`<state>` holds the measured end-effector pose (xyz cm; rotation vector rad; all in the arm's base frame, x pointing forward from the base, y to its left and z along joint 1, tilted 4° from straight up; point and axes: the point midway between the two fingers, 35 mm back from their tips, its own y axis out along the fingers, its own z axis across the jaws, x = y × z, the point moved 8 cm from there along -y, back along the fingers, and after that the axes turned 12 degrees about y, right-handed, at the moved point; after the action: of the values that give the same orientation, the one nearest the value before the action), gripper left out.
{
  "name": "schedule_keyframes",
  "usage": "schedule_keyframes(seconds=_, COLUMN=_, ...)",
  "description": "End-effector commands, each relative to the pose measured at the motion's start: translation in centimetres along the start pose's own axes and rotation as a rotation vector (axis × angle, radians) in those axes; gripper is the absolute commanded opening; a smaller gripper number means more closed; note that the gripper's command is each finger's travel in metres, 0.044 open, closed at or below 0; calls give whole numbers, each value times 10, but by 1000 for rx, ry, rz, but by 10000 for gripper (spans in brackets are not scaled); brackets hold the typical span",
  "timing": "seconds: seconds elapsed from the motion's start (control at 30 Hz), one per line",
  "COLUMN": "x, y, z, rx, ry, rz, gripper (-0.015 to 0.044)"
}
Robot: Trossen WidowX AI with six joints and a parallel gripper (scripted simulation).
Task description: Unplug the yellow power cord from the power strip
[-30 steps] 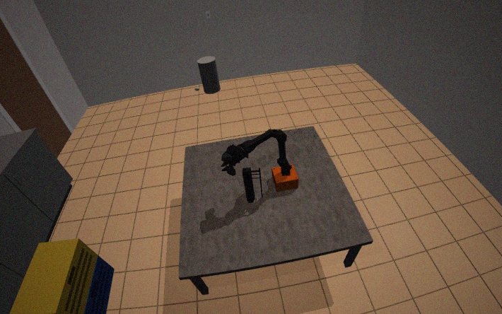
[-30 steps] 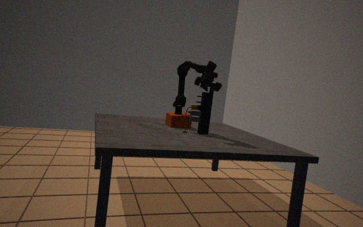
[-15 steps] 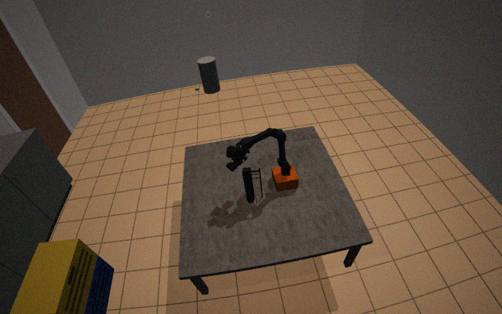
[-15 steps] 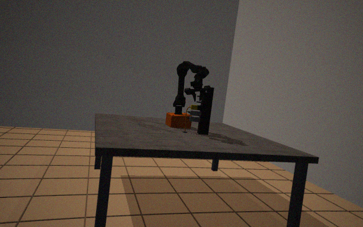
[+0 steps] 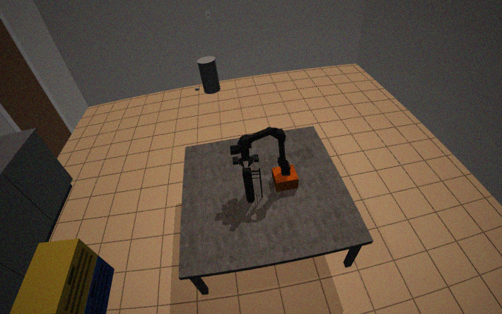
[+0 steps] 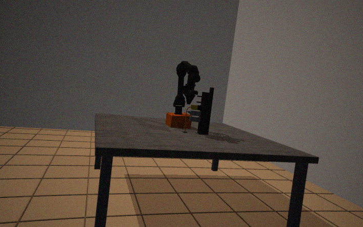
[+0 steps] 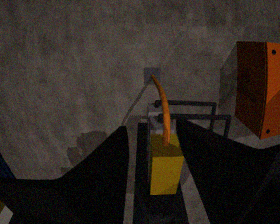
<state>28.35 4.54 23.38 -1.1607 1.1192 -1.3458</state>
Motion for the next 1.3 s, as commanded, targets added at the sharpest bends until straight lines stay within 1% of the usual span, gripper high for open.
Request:
schedule_keyframes(seconds=0.0, x=5, y=1, z=-7, rx=-58, ry=120, rz=11, gripper=160)
schedule_keyframes(seconds=0.37, x=2, y=1, z=-6, rx=-58, ry=120, rz=11, gripper=160)
schedule_keyframes(seconds=1.27, x=-35, y=0, z=-11, rx=-59, ry=120, rz=14, gripper=160)
